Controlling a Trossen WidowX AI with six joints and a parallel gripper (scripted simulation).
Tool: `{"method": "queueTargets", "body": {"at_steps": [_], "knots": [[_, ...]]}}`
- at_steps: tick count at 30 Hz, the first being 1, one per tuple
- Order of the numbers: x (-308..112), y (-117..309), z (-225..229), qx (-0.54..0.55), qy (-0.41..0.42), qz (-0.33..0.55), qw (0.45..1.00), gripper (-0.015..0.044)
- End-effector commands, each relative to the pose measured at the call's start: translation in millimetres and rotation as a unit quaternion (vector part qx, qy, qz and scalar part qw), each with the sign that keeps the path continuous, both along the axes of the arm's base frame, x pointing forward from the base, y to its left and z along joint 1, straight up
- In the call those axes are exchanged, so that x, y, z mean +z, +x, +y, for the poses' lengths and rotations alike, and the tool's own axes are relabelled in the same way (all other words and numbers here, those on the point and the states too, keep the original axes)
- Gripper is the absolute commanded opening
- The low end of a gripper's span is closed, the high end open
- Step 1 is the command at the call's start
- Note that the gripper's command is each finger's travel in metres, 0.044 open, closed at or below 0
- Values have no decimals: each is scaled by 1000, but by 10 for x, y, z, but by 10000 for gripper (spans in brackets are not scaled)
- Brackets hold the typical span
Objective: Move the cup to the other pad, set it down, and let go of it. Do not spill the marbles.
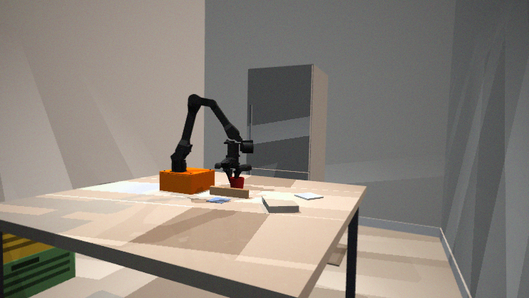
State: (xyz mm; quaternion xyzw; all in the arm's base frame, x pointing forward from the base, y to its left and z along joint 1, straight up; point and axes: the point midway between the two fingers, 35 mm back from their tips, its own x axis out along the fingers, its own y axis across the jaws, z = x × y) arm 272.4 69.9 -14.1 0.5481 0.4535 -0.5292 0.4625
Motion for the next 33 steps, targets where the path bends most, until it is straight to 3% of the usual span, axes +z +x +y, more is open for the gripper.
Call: {"method": "queueTargets", "body": {"at_steps": [1, 33], "knots": [[6, 4, 1, 0, 0, -1, 1000, 128], [454, -39, -3, -2, -1, 0, 1000, 128]]}}
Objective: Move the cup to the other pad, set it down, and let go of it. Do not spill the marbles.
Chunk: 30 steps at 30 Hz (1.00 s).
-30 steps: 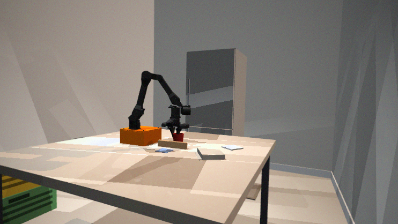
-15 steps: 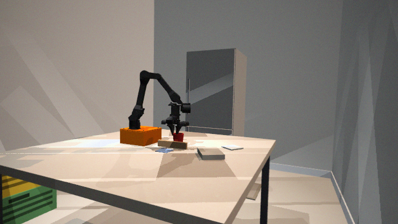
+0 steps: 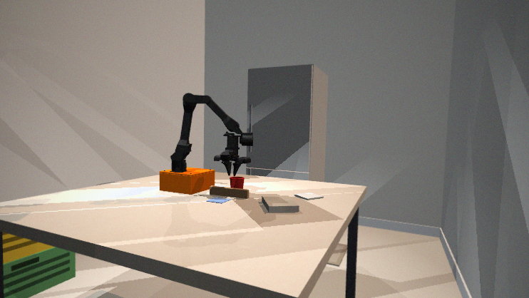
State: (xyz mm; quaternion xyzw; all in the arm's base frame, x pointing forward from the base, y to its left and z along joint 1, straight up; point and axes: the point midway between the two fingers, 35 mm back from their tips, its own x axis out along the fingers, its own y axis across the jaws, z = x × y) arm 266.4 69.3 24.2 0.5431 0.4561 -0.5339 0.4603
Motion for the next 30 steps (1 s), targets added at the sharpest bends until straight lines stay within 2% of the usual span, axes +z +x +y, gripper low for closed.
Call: {"method": "queueTargets", "body": {"at_steps": [1, 8, 20, 30], "knots": [[81, 16, 2, -2, 0, -7, 1000, 128], [138, -23, 0, -2, 0, -7, 1000, 128], [165, -20, 3, -1, 0, -2, 1000, 440], [621, -53, -2, -2, 0, -6, 1000, 440]]}}
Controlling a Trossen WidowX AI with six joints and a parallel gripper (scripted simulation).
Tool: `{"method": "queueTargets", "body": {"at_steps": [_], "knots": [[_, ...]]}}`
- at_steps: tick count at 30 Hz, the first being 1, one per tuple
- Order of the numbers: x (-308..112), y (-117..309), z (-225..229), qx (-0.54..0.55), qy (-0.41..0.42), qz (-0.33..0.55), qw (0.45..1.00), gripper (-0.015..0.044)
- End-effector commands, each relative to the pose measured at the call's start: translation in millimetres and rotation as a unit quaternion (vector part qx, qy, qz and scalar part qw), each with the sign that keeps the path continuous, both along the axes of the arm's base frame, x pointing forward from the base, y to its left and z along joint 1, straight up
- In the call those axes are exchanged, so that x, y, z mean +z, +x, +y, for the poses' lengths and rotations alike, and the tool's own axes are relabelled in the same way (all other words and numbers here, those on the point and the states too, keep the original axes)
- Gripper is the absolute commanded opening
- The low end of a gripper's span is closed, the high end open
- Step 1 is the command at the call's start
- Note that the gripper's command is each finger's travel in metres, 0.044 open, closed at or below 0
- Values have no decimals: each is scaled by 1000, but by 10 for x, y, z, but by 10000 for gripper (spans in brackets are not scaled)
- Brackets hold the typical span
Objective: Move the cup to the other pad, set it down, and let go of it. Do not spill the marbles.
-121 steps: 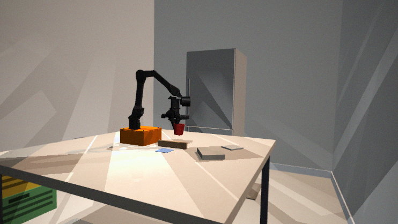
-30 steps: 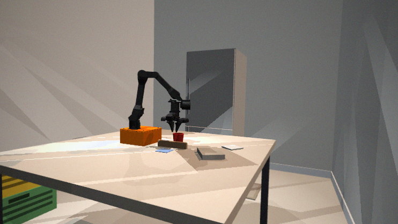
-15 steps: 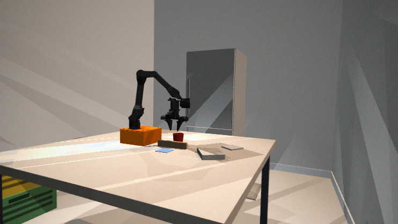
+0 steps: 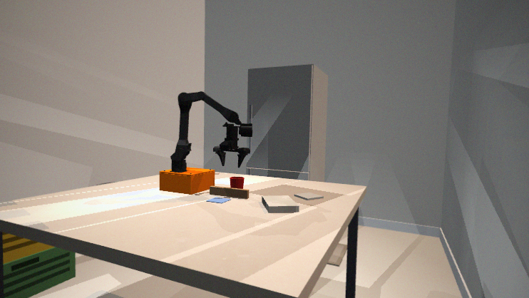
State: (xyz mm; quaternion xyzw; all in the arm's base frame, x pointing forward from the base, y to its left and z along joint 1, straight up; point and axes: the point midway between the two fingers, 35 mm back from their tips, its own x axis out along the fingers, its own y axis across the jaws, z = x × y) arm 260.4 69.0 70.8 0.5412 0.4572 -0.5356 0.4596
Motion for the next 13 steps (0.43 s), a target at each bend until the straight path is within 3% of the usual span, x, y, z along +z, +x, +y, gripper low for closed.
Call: {"method": "queueTargets", "body": {"at_steps": [1, 13], "knots": [[205, 0, 0, -2, 1, -9, 1000, 440], [226, -20, 4, -1, 2, -7, 1000, 440]]}}
